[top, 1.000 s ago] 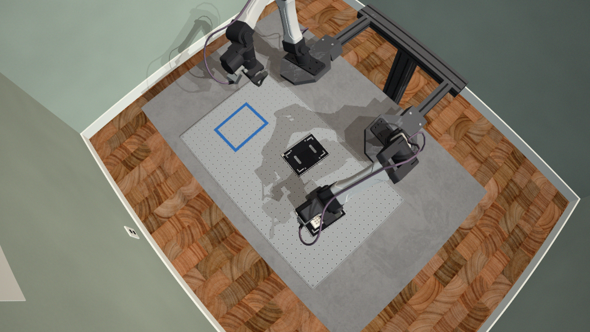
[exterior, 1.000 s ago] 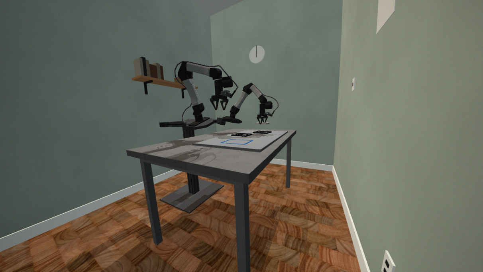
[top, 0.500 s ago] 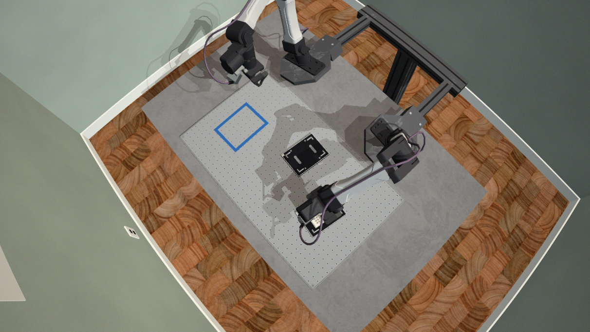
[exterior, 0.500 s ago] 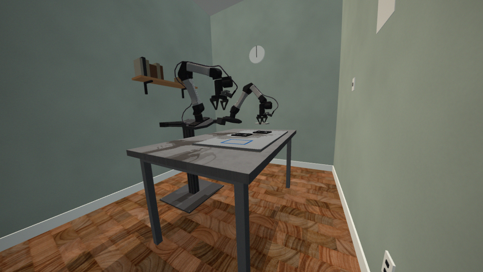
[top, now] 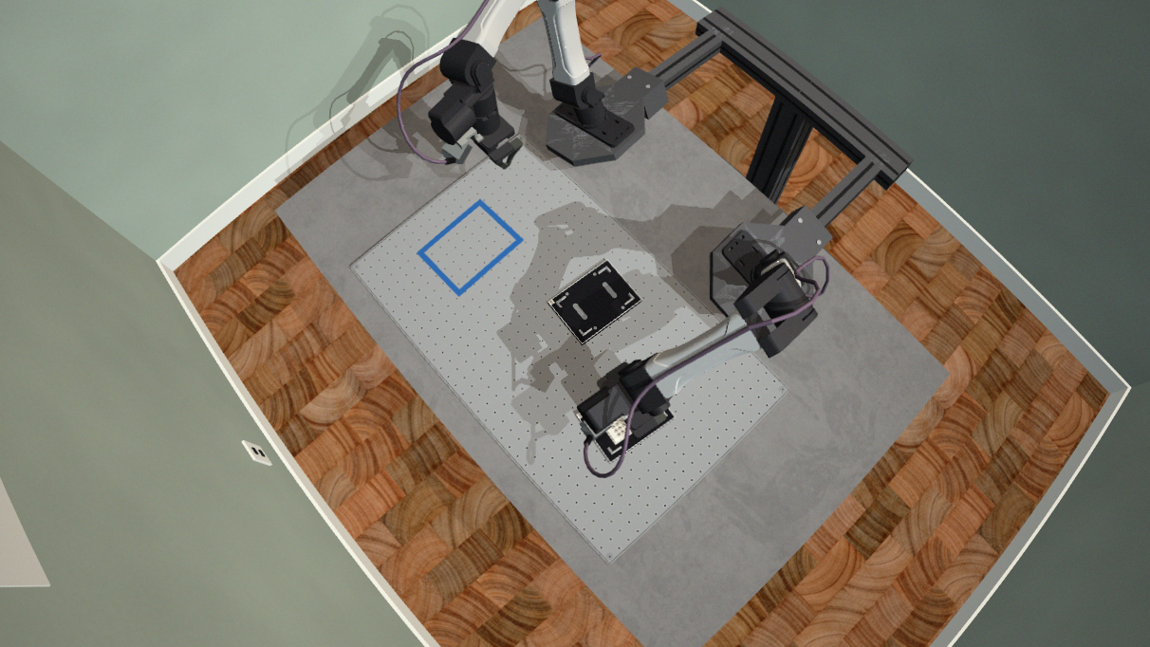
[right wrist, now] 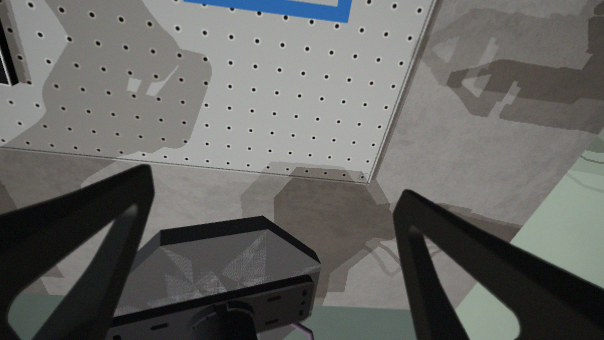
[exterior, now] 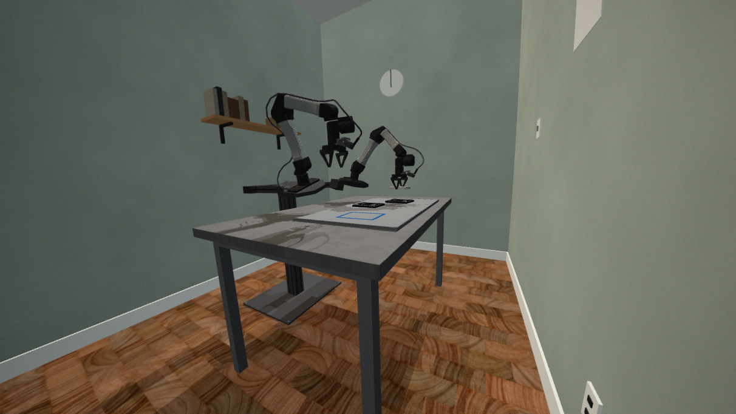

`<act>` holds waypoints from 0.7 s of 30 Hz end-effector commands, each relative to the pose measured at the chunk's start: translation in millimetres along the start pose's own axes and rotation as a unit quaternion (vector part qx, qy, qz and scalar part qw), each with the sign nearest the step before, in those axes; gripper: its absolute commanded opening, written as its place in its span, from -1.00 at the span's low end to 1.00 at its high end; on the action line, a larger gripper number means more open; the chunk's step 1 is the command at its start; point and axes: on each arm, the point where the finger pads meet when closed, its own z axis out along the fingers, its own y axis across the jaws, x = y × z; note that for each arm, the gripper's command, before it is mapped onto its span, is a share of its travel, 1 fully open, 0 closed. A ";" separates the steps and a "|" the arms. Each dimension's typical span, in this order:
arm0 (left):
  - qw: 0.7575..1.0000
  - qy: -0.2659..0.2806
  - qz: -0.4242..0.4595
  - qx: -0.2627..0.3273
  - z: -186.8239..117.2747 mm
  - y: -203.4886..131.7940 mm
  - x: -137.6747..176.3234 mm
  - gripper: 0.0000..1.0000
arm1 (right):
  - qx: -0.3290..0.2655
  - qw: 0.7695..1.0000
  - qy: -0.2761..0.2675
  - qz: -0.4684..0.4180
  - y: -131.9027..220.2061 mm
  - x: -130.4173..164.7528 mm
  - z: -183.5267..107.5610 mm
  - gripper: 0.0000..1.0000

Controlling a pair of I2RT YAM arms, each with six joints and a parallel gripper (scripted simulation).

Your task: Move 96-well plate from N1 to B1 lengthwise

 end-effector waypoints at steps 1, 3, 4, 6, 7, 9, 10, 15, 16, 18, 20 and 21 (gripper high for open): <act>1.000 -0.028 -0.002 -0.004 -18.0 -2.1 -11.0 -1.00 | 0.008 1.000 0.024 -0.005 -0.3 11.0 7.4 1.00; 1.000 -0.028 -0.002 -0.004 -18.0 -2.1 -11.0 -1.00 | 0.008 1.000 0.024 -0.005 -0.3 11.0 7.4 1.00; 1.000 -0.028 -0.002 -0.004 -18.0 -2.1 -11.0 -1.00 | 0.008 1.000 0.024 -0.005 -0.3 11.0 7.4 1.00; 1.000 -0.028 -0.002 -0.004 -18.0 -2.1 -11.0 -1.00 | 0.008 1.000 0.024 -0.005 -0.3 11.0 7.4 1.00; 1.000 -0.028 -0.002 -0.004 -18.0 -2.1 -11.0 -1.00 | 0.008 1.000 0.024 -0.005 -0.3 11.0 7.4 1.00; 1.000 -0.028 -0.002 -0.004 -18.0 -2.1 -11.0 -1.00 | 0.008 1.000 0.024 -0.005 -0.3 11.0 7.4 1.00; 1.000 -0.028 -0.002 -0.004 -18.0 -2.1 -11.0 -1.00 | 0.008 1.000 0.024 -0.005 -0.3 11.0 7.4 1.00; 1.000 -0.028 -0.002 -0.004 -18.0 -2.1 -11.0 -1.00 | 0.008 1.000 0.024 -0.005 -0.3 11.0 7.4 1.00; 1.000 -0.020 -0.016 -0.004 -12.2 -6.9 -2.8 -1.00 | 0.008 1.000 0.024 -0.005 -0.3 11.0 7.4 1.00; 0.999 -0.022 -0.026 -0.003 -12.0 -13.1 -1.0 -1.00 | 0.008 1.000 0.024 -0.005 -0.3 11.0 7.4 1.00; 0.999 -0.022 -0.026 -0.003 -11.9 -19.4 1.4 -1.00 | 0.008 1.000 0.024 -0.005 -0.3 11.0 7.4 1.00; 0.999 -0.022 -0.026 -0.003 -11.8 -22.5 2.6 -1.00 | 0.008 1.000 0.024 -0.005 -0.3 11.0 7.4 1.00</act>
